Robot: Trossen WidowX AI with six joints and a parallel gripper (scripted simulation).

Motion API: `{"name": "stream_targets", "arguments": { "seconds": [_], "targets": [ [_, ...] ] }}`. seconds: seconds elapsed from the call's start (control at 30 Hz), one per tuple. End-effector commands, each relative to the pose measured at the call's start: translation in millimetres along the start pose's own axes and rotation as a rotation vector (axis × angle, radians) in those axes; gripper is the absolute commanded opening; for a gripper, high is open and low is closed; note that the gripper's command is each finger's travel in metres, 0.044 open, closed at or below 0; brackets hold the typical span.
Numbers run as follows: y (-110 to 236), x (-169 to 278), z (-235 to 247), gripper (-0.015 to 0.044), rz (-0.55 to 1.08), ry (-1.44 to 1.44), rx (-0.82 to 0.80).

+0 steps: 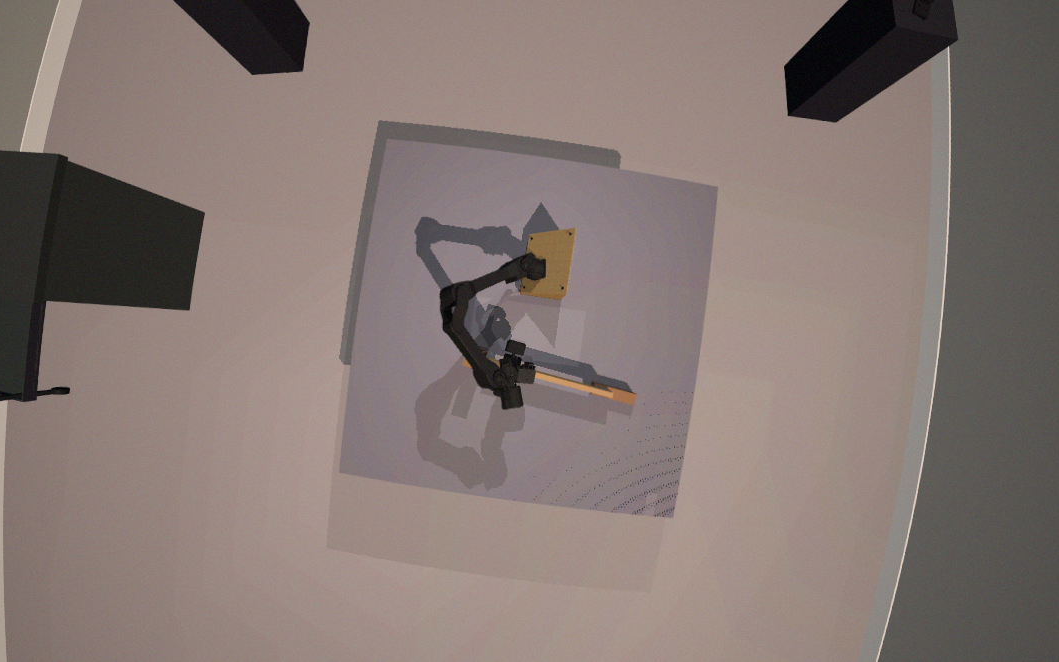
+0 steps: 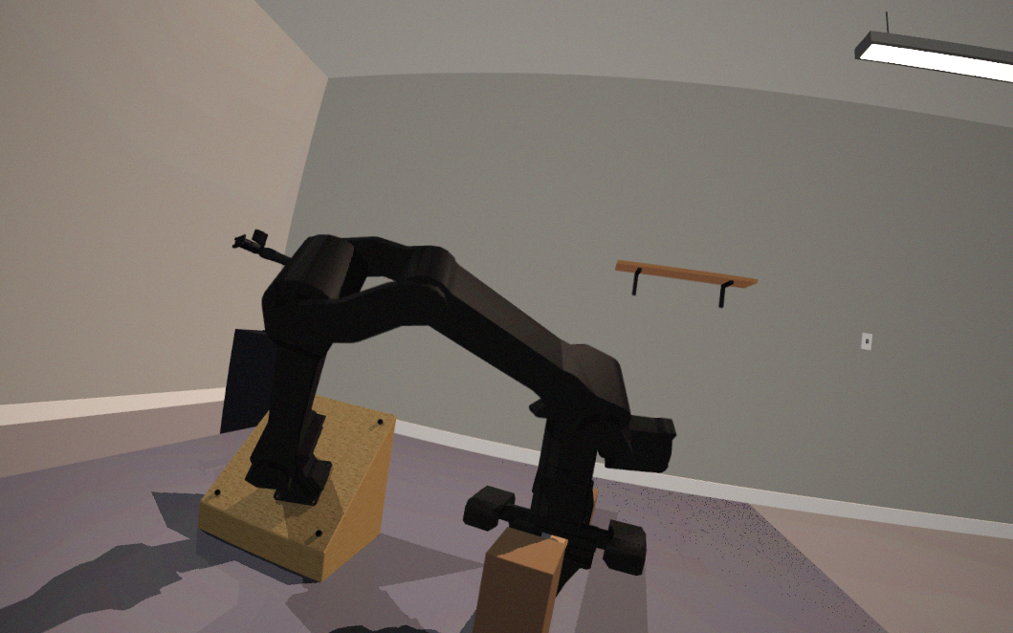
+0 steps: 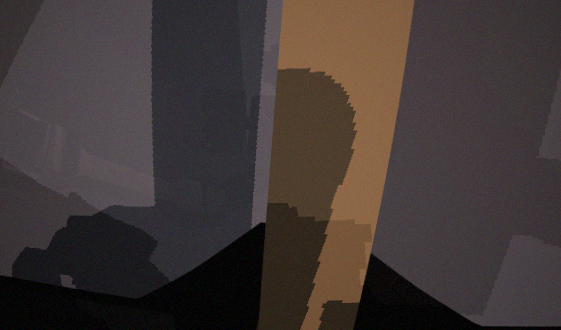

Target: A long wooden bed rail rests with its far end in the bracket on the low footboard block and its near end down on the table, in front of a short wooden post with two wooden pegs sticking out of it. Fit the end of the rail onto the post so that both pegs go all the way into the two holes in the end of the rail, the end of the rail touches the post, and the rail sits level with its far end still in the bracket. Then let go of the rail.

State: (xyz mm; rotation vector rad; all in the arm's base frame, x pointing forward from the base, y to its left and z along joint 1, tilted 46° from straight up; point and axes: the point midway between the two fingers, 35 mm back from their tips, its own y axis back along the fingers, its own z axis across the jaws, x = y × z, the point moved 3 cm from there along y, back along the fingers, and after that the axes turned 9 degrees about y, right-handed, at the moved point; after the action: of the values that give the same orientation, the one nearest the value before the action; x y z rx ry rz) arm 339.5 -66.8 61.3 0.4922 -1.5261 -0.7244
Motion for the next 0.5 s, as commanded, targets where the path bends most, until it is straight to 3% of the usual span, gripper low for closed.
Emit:
{"name": "stream_targets", "arguments": {
  "seconds": [0.0, 0.47],
  "targets": [
    [3.3, 3.5, 0.3, 0.0000, 0.000, 0.000, 0.009],
    [2.1, 7.8, 1.0, 0.0000, 0.000, 0.000, 0.009]
  ]
}}
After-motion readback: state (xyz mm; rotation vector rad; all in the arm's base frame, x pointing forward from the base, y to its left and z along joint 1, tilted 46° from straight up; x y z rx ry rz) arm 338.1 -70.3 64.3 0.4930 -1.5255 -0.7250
